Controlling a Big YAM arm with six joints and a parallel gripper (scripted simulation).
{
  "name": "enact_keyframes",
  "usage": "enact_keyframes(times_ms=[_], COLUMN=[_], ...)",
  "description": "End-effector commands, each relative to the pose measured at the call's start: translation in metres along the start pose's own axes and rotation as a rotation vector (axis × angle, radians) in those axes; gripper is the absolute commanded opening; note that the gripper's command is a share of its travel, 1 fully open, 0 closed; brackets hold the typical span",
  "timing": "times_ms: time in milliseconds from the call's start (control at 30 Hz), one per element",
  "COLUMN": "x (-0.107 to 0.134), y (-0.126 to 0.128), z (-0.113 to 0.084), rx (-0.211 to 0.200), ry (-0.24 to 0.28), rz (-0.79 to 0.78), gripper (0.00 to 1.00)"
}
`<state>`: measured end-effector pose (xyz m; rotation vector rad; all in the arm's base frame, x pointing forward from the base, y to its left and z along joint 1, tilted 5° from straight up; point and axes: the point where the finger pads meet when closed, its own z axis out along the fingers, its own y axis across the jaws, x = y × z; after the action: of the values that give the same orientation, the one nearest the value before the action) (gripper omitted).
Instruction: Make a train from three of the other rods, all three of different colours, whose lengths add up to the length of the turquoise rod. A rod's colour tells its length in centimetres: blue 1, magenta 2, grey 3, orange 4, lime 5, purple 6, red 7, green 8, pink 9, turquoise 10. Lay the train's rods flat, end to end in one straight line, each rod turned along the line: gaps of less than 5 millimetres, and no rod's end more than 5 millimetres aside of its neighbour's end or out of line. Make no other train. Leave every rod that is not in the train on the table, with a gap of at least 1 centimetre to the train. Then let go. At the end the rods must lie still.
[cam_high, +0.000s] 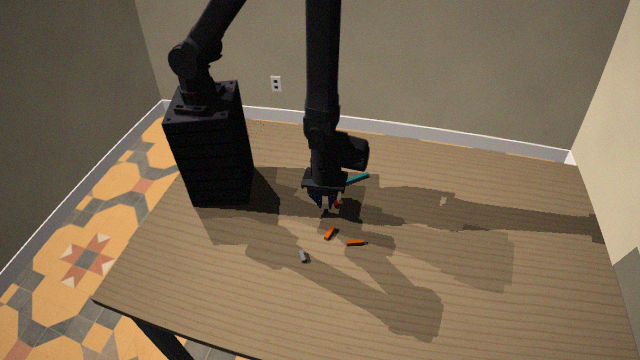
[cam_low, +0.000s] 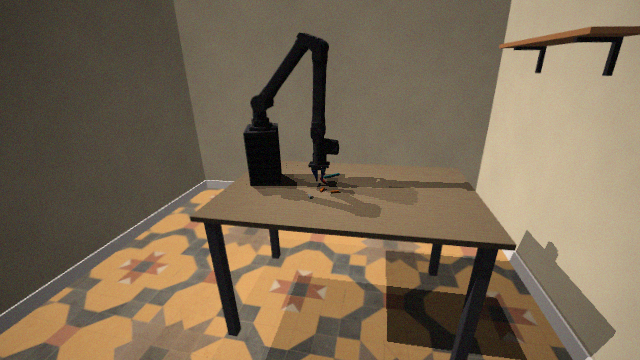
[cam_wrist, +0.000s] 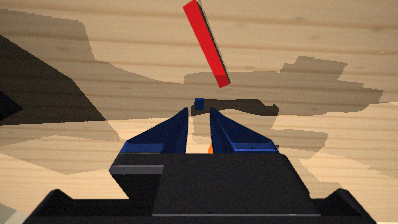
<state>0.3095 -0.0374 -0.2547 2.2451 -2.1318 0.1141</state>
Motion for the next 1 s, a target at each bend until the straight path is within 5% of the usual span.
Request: enact_keyframes(times_ms=[0, 967], x=[0.0010, 0.0046], y=[-0.0028, -0.0029], z=[0.0054, 0.0055], rx=[0.010, 0.010], ry=[-0.005, -0.005], rz=[0.001, -0.004], gripper=[0.23, 0.23])
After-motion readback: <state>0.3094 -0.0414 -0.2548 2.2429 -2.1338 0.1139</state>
